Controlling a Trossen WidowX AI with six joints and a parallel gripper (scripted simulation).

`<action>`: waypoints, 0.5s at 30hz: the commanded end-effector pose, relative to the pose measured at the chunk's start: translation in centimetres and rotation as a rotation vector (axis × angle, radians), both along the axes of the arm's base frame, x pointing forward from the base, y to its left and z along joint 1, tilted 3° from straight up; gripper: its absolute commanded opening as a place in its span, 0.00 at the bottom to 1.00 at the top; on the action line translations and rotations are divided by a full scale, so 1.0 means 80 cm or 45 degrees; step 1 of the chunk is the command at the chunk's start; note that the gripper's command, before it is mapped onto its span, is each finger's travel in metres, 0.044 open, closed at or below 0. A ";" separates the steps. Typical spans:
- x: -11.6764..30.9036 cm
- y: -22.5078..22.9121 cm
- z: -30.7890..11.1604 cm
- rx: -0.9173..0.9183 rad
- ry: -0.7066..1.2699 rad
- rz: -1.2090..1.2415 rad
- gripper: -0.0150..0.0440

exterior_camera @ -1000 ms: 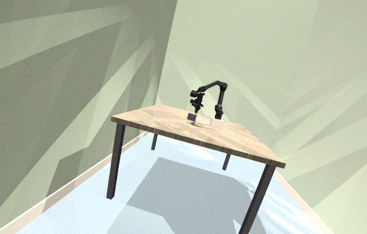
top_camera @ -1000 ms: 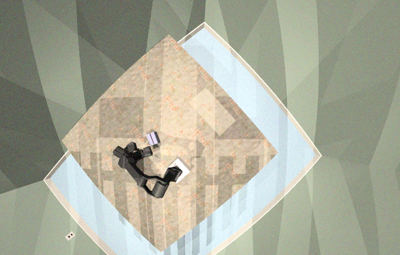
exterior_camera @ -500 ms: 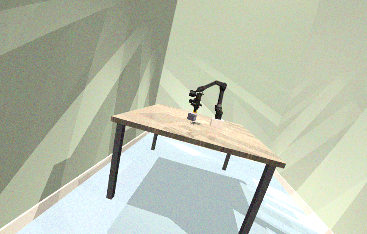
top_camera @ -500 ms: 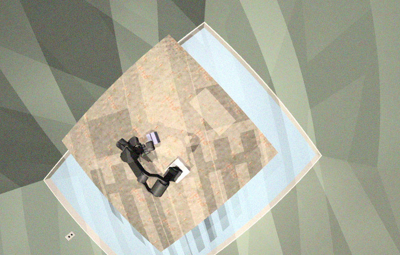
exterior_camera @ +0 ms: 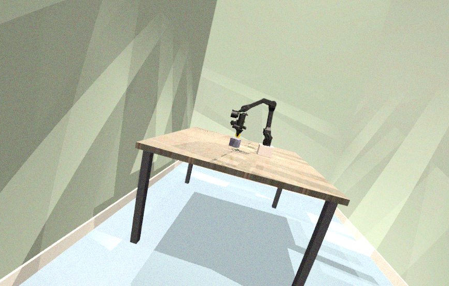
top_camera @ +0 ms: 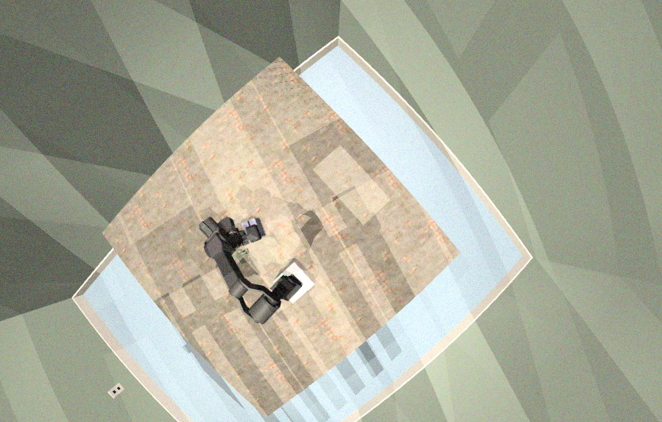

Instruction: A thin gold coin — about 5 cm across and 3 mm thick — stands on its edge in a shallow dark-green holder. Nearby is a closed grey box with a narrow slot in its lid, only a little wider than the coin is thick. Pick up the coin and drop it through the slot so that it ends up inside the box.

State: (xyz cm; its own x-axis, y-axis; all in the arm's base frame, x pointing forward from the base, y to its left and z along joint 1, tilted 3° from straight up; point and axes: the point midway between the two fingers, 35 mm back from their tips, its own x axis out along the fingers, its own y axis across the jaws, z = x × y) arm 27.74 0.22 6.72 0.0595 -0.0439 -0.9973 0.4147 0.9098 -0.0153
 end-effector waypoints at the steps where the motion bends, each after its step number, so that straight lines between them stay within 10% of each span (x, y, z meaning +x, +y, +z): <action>1: 0.005 -0.014 0.003 0.003 -0.008 0.004 0.25; 15: 0.006 -0.045 0.004 -0.003 -0.005 0.001 0.25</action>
State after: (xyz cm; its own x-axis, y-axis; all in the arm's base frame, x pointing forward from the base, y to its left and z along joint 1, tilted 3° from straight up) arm 28.10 -3.33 6.93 0.0610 -0.0473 -0.9970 0.4191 0.9078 -0.0174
